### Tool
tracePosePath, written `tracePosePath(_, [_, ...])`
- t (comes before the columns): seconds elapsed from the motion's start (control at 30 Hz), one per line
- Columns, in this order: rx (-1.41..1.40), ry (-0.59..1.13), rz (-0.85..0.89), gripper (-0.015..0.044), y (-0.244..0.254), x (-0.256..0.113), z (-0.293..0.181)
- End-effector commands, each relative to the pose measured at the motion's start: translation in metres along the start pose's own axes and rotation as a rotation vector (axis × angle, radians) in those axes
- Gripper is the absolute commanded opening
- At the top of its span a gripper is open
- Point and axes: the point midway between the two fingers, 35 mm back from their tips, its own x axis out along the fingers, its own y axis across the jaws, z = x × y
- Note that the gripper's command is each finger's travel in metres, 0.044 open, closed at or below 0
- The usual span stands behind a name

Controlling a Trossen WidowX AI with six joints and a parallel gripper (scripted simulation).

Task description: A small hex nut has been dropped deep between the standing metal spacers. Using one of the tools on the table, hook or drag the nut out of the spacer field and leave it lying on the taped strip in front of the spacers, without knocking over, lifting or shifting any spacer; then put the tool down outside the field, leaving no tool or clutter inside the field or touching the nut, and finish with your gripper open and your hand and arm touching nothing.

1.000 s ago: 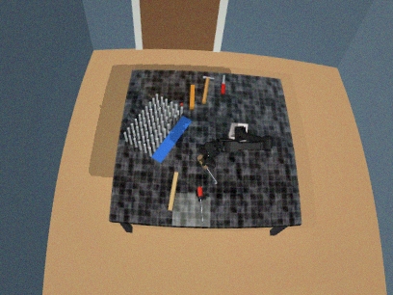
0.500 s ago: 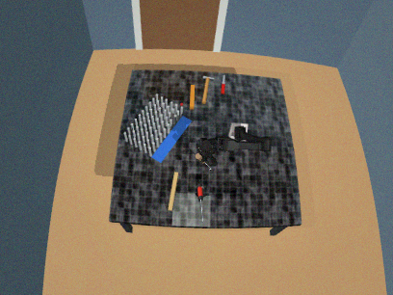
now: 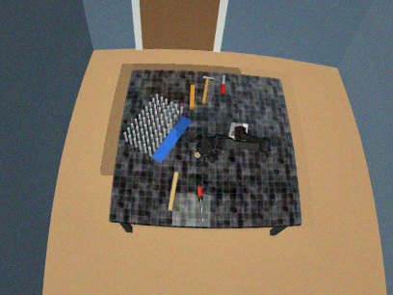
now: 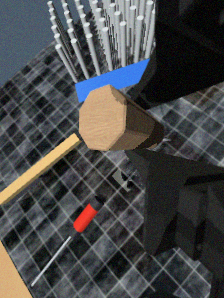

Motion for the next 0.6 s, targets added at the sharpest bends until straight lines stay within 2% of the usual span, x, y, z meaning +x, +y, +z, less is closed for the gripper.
tracePosePath(0.0, [-0.107, 0.019, -0.023, 0.0, -0.008, 0.002, -0.005])
tracePosePath(0.57, [-0.621, 0.11, -0.079, 0.0, -0.036, 0.004, -0.021])
